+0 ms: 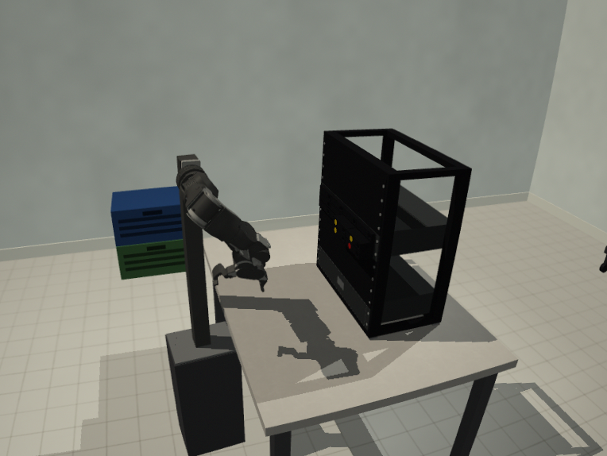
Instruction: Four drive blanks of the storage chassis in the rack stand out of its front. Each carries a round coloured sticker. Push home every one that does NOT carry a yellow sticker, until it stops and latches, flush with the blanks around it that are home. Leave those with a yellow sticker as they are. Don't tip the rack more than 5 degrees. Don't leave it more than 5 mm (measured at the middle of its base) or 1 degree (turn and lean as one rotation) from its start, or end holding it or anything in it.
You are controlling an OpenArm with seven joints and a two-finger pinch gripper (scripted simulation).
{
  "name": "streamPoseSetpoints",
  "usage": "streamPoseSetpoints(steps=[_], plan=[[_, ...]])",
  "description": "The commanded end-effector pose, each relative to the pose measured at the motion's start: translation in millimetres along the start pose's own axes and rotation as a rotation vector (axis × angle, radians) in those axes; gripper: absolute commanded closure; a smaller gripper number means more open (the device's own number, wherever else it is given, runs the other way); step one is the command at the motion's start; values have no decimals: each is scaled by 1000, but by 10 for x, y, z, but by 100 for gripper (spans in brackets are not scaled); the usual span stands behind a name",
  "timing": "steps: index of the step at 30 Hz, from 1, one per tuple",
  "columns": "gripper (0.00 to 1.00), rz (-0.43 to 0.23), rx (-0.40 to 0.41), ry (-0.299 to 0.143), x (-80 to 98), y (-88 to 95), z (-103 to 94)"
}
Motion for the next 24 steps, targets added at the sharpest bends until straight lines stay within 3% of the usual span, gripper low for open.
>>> streamPoseSetpoints(steps=[1, 13, 24], plan=[[0, -11, 7, -2, -2, 30, 14], [0, -51, 51, -26, -51, 152, 61], [0, -170, 164, -62, -180, 460, 229]])
Point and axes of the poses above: the point where the finger pads meet when closed, its own x axis back along the fingers, its own y axis across the jaws, z = x × y, the point moved 1 cm from there along x, back along the fingers, and after that the axes turned 5 degrees about -x, right-handed, at the moved point
